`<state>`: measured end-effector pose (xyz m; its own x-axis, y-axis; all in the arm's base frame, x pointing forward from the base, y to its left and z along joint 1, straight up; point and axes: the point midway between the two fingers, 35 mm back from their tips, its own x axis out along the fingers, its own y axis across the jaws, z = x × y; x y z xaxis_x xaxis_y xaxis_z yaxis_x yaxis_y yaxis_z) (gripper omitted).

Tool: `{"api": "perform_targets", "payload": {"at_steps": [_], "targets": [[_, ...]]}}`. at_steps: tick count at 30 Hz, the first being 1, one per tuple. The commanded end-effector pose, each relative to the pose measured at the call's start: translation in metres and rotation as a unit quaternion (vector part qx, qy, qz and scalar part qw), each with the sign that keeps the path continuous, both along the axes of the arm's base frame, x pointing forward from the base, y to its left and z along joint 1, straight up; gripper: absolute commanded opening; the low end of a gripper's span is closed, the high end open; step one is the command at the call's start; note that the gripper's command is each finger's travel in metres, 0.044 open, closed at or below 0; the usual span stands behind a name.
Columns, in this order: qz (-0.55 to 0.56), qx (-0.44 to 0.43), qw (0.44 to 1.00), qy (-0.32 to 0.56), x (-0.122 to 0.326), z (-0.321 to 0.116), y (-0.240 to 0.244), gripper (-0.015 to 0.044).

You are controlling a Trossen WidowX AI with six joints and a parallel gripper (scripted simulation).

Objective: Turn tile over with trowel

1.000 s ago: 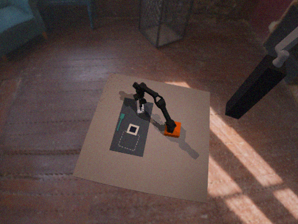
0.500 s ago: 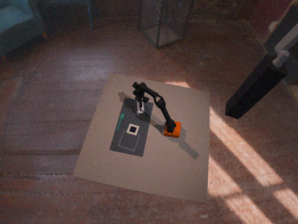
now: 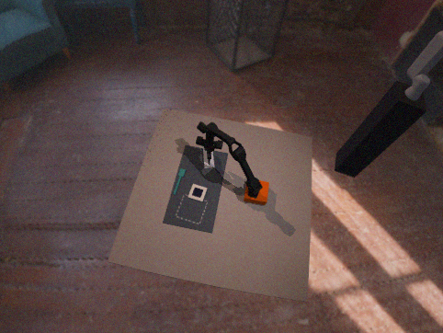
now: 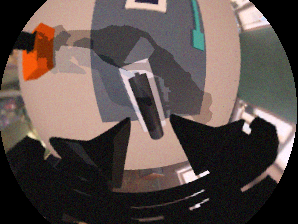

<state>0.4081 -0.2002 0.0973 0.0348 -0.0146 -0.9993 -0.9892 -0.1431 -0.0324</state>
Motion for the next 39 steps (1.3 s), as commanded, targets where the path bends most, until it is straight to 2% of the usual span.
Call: {"api": "perform_targets", "payload": {"at_steps": [1, 7, 39], "targets": [[0.065, -0.002, 0.998, 0.001, 0.0, 0.0, 0.0, 0.027], [0.142, -0.005, 0.99, 0.002, 0.001, 0.0, -0.001, 0.027], [0.142, -0.005, 0.99, 0.002, 0.003, -0.043, -0.001, 0.027]]}}
